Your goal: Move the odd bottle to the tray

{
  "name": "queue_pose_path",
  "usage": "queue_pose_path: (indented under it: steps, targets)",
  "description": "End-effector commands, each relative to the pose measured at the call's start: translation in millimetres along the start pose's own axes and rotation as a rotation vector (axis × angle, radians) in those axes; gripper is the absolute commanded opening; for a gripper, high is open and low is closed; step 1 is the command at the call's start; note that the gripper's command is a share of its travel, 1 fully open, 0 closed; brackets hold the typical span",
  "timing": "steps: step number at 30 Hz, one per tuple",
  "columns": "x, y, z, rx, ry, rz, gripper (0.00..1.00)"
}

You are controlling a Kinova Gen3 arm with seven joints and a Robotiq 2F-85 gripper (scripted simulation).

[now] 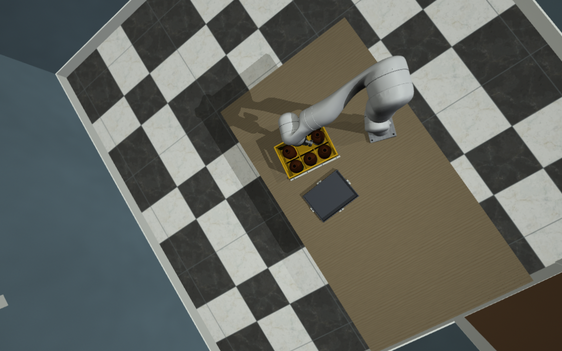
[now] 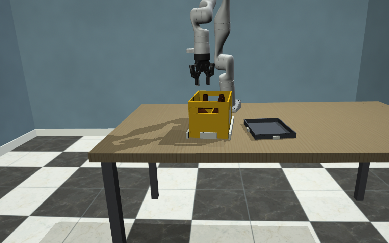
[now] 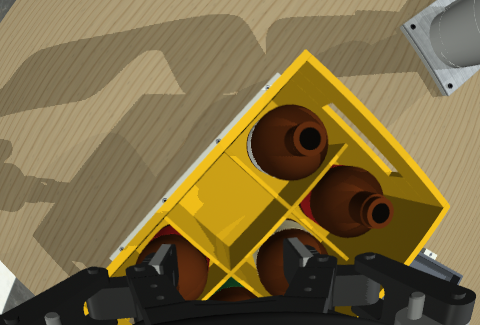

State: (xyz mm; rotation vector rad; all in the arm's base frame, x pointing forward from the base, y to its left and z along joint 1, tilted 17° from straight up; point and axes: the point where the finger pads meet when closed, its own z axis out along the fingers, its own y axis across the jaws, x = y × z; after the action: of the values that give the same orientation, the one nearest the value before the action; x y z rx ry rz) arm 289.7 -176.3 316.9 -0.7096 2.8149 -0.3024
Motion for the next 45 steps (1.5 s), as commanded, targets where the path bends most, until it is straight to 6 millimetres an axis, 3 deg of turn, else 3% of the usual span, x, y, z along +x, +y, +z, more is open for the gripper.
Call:
queue_pose_path:
  steps: [1, 45]
  targets:
    - [0, 0, 2, -0.001, 0.0, 0.0, 0.64]
    - [0, 0, 41, -0.001, 0.0, 0.0, 0.64]
